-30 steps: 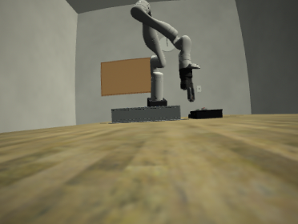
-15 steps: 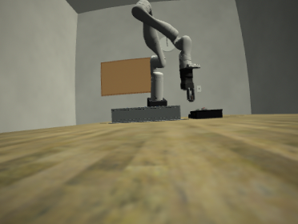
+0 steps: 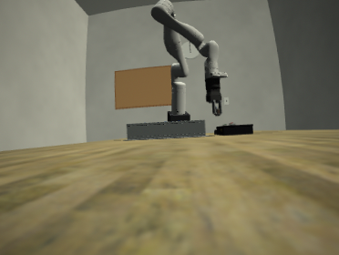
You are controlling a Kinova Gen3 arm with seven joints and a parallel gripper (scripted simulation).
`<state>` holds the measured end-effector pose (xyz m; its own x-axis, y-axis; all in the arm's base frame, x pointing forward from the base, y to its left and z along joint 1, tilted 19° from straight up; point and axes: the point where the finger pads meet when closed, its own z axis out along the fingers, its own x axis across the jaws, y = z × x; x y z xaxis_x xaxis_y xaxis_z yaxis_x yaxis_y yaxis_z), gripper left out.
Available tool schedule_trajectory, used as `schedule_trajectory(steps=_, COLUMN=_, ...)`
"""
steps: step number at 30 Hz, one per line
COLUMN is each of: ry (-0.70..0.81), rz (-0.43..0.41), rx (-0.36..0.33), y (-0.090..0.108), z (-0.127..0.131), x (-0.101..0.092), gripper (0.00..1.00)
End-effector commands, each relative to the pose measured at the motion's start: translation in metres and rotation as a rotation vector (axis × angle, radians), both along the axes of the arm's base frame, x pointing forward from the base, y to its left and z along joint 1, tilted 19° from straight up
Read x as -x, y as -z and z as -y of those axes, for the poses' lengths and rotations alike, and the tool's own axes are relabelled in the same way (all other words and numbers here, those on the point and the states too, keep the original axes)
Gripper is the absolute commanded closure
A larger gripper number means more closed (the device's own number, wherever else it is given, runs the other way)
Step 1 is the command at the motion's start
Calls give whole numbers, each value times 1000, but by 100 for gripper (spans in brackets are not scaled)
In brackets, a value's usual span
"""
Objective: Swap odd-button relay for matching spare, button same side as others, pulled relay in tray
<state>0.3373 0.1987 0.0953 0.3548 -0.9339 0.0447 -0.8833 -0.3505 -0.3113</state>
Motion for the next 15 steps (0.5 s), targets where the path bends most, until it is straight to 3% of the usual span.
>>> schedule_trajectory(steps=1, ry=24, rz=1, rx=-9, y=-1, z=-2, x=0, gripper=100)
schedule_trajectory(steps=15, ry=200, rz=-12, rx=-66, y=-1, z=-2, x=1, gripper=100)
